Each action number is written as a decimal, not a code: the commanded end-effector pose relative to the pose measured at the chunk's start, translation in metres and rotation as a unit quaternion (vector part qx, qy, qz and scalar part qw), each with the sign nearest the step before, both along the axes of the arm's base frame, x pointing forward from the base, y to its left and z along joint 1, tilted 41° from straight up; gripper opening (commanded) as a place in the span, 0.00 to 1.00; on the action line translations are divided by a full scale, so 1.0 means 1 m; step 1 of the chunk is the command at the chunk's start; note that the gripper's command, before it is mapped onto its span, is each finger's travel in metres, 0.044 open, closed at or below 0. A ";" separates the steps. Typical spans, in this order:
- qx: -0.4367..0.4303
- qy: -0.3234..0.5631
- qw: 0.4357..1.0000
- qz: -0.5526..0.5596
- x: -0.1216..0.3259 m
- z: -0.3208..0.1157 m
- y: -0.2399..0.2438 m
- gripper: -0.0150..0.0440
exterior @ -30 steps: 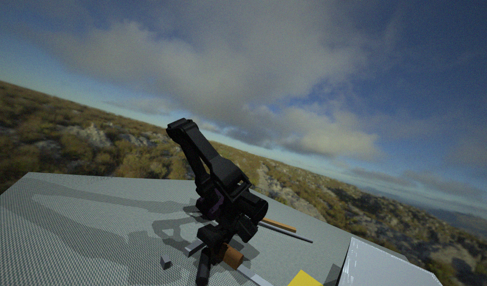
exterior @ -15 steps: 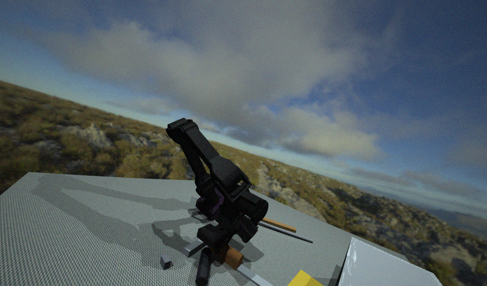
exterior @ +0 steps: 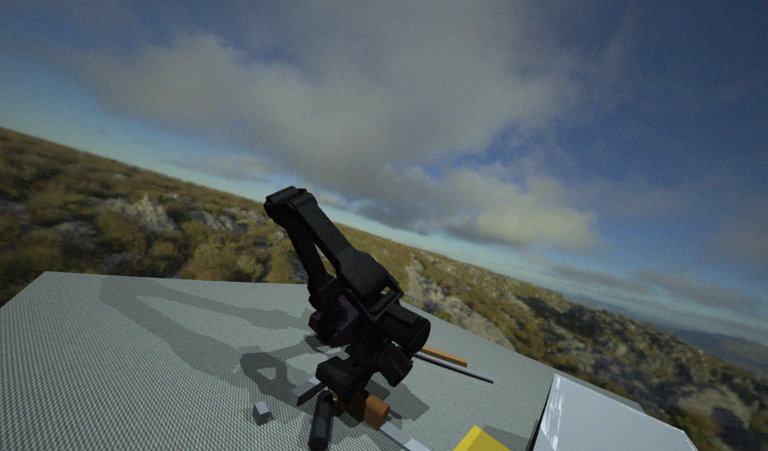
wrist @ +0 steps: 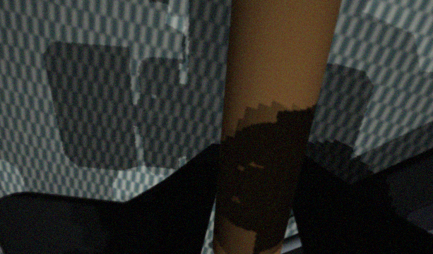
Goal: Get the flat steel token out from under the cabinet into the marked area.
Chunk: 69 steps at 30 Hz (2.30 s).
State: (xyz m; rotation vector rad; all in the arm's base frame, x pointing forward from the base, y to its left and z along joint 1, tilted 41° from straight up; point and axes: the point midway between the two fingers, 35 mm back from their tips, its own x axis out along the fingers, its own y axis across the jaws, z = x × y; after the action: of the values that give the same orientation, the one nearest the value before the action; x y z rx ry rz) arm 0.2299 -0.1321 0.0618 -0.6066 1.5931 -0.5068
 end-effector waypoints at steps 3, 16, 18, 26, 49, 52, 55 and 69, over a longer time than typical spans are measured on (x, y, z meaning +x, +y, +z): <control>-0.002 -0.002 1.000 -0.003 0.009 0.000 0.000 0.25; -0.002 -0.002 1.000 -0.004 0.025 -0.001 0.000 0.25; -0.002 -0.003 1.000 -0.005 0.028 -0.002 0.000 0.25; -0.002 -0.003 1.000 -0.005 0.037 -0.002 0.000 0.25; -0.002 -0.004 1.000 -0.005 0.064 -0.004 0.001 0.25; -0.002 -0.004 1.000 -0.005 0.067 -0.004 0.001 0.25; -0.002 -0.004 1.000 -0.005 0.071 -0.005 0.001 0.25; -0.002 -0.005 1.000 -0.005 0.086 -0.006 0.001 0.25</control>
State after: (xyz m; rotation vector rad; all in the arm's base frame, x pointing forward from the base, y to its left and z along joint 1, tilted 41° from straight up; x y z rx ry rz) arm 0.3101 -0.1307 0.0561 -0.6019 1.5912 -0.5139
